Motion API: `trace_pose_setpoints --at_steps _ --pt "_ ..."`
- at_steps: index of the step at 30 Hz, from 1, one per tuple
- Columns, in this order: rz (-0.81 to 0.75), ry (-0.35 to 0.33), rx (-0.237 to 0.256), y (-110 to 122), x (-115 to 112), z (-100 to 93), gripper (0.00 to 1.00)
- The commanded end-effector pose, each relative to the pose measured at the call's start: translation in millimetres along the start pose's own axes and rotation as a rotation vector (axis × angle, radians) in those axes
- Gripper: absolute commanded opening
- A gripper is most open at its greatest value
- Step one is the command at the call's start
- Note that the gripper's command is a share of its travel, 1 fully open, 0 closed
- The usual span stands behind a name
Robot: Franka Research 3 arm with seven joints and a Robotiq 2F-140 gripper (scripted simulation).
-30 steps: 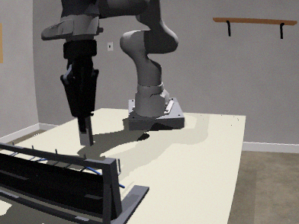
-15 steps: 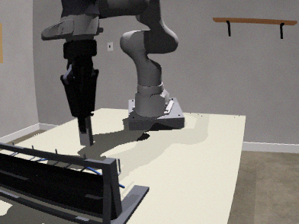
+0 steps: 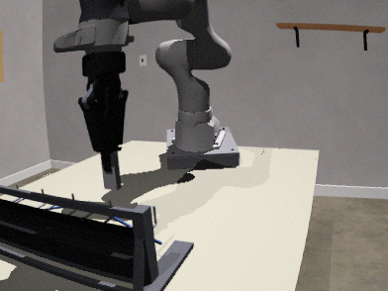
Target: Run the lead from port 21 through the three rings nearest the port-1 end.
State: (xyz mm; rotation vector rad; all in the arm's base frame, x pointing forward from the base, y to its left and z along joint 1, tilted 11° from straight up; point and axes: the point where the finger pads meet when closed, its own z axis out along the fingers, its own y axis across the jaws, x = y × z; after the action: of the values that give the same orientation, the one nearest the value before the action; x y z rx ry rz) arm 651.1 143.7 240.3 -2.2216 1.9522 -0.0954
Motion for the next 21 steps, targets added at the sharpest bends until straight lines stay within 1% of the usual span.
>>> trace_pose_setpoints --at_steps 1,12,13,14,15,16,17,18,20,21 --pt "0.002 0.002 -0.001 0 0 -1.2 0.00" --pt "0.002 0.002 -0.001 0 0 -1.2 0.00" --pt "-0.001 0.002 -0.002 1 3 -1.2 0.00" --pt "-0.015 0.004 -0.002 5 18 -1.0 0.00" --pt "-0.045 0.006 -0.004 14 49 -0.8 0.00" --pt "-0.085 0.007 -0.006 24 73 -0.5 0.00" --pt "-0.129 0.007 -0.006 33 83 0.1 0.00" --pt "-0.167 0.005 -0.005 43 97 0.7 0.00" --pt "-0.167 0.005 -0.005 43 97 0.7 0.00" --pt "-0.194 0.003 -0.003 66 148 0.2 0.00"
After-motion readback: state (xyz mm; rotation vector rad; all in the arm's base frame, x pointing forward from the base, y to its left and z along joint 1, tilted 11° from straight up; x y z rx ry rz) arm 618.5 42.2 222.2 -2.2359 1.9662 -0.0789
